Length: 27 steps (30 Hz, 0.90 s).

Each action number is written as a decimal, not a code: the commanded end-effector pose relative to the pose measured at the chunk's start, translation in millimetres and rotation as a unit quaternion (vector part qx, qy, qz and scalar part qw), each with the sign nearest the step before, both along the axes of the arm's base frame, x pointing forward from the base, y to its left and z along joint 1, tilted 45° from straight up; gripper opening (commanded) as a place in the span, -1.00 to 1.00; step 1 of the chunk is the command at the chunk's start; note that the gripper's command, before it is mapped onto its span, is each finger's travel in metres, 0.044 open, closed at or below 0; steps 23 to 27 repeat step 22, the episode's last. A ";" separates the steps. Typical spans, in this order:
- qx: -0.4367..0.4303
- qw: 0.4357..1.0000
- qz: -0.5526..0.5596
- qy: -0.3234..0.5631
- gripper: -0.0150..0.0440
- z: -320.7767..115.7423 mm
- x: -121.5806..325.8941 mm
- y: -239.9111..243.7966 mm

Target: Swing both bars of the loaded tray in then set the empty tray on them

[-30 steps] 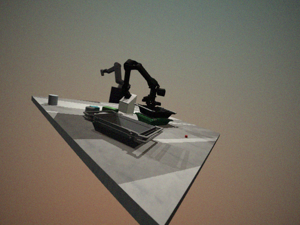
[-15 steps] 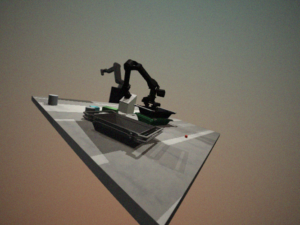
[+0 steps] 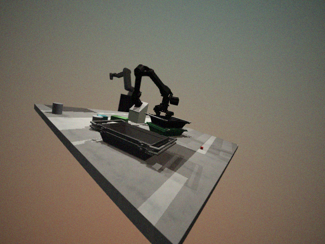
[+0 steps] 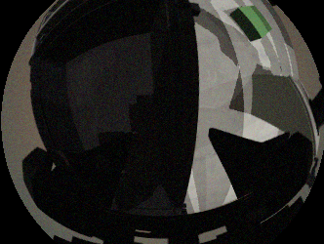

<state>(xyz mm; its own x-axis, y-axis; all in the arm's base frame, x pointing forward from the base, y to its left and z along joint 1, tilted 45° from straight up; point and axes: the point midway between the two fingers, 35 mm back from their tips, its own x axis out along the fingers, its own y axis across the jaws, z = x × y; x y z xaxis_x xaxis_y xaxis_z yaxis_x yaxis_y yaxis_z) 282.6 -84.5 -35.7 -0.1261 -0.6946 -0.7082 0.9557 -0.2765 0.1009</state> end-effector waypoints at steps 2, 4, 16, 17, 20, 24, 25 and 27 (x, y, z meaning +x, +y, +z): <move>0.001 1.000 0.000 0.000 1.00 4.4 2.3 4.9; 0.002 1.000 0.000 0.000 1.00 11.1 5.4 12.4; 0.004 1.000 0.001 0.003 1.00 73.9 15.0 73.4; 0.003 1.000 0.000 0.003 1.00 76.8 14.8 75.9; 0.003 1.000 0.005 0.002 1.00 73.0 13.8 75.0; 0.003 1.000 0.000 0.004 1.00 76.7 5.1 79.5; 0.003 1.000 0.000 0.004 1.00 76.7 5.1 79.5; 0.003 1.000 0.000 0.004 1.00 76.7 5.1 79.5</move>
